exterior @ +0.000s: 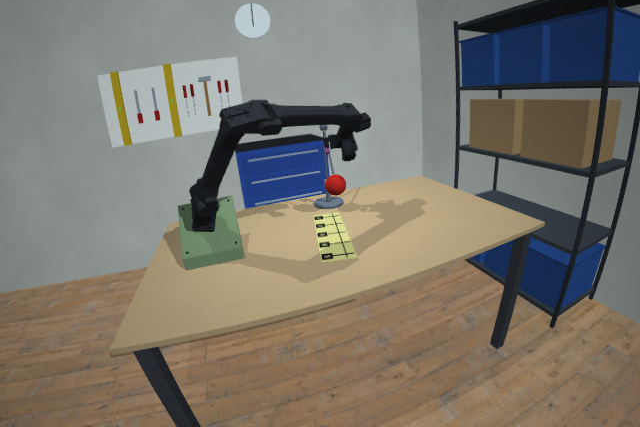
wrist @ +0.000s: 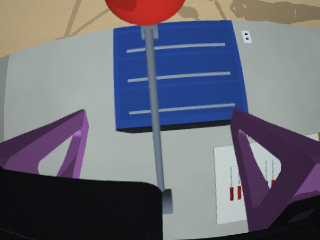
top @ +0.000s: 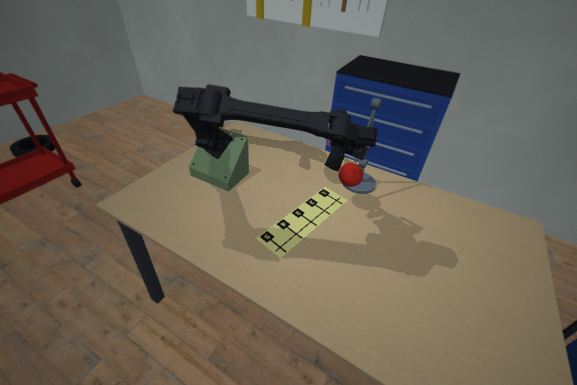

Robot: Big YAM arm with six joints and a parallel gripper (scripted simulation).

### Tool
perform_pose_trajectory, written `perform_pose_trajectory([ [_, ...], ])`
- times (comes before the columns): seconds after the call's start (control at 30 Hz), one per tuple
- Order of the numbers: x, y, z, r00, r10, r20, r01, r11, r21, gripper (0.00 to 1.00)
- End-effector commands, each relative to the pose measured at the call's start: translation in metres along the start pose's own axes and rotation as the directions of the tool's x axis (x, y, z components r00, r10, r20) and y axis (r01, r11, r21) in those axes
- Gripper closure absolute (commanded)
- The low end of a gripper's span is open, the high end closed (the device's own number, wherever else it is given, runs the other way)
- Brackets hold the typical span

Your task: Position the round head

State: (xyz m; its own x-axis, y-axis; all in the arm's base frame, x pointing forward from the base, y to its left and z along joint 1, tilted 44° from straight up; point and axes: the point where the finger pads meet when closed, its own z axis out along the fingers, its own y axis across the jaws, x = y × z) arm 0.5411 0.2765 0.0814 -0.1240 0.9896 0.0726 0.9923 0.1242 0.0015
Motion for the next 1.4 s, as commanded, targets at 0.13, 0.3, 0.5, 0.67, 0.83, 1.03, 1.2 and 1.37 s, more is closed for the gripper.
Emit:
perform_pose_trajectory([
  [0.13,0.019,0.001,-0.011,1.0,-0.028,-0.008,0.028,0.999,-0.026,0.0],
  [0.3,0.012,0.001,-0.008,0.999,-0.04,-0.01,0.04,0.999,-0.037,0.0],
  [0.5,0.004,0.0,-0.004,0.998,-0.055,-0.012,0.054,0.997,-0.05,0.0],
  [0.67,0.008,0.001,-0.006,0.998,-0.055,-0.012,0.054,0.997,-0.05,0.0],
  [0.83,0.015,0.001,-0.009,0.998,-0.055,-0.012,0.054,0.997,-0.05,0.0],
  [1.03,0.023,0.002,-0.012,0.998,-0.055,-0.012,0.054,0.997,-0.05,0.0],
  [1.2,0.024,0.002,-0.013,0.999,-0.052,-0.011,0.052,0.998,-0.044,0.0],
  [1.37,0.024,0.002,-0.013,0.999,-0.045,-0.008,0.045,0.999,-0.03,0.0],
])
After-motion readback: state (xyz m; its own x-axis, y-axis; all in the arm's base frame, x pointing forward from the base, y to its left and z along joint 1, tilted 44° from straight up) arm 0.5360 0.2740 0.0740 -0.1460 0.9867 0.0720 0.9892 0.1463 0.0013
